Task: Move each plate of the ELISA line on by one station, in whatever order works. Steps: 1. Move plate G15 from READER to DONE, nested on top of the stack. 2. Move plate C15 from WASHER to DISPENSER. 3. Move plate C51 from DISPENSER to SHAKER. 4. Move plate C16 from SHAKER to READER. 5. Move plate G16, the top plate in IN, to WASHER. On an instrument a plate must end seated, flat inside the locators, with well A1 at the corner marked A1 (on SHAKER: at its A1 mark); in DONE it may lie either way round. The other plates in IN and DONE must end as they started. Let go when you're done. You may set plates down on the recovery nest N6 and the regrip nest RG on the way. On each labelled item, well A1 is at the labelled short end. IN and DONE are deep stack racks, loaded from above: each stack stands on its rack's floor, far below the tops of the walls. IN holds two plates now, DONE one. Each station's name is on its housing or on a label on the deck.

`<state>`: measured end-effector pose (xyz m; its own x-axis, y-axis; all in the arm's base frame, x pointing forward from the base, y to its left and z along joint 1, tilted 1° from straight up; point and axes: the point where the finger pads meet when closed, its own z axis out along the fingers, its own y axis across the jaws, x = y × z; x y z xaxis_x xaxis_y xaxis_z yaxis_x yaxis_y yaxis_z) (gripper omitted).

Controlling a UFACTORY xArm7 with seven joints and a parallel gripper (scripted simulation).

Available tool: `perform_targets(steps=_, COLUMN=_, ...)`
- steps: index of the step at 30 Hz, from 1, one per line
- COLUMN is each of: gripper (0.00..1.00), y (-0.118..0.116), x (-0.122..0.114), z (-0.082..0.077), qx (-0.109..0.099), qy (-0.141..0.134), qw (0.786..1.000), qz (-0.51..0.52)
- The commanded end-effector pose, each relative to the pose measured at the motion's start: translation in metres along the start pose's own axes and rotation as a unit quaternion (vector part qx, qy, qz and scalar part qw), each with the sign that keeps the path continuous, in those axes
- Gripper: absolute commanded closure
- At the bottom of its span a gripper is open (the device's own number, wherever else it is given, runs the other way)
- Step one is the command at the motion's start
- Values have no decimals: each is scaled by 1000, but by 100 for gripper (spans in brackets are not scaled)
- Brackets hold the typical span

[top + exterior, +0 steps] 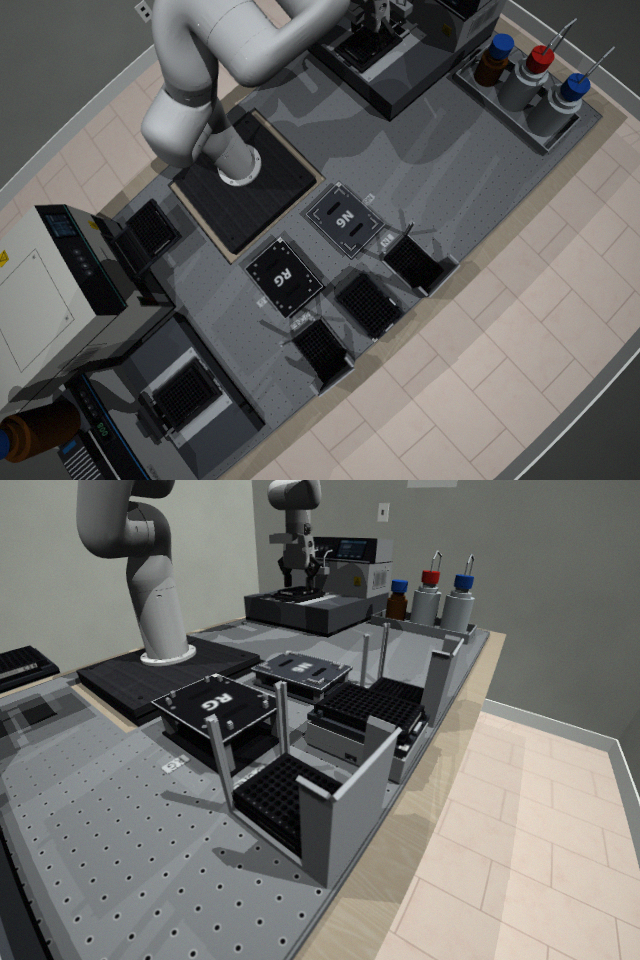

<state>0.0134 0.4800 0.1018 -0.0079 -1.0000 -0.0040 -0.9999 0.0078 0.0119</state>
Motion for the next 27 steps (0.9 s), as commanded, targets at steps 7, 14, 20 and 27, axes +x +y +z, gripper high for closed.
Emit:
perform_targets(steps=7, gripper=0, y=0, x=-1, z=-12, qx=0, qy=-2, qw=1000, qz=0)
perform_targets(steps=14, gripper=0, y=0, x=-1, z=-22, qx=0, qy=-2, qw=1000, qz=0)
perform_targets(steps=20, gripper=0, y=0, x=-1, z=-30, qx=0, qy=-2, qw=1000, qz=0)
perform_targets(steps=27, gripper=0, y=0, x=-1, z=-36, qx=0, qy=-2, qw=1000, qz=0)
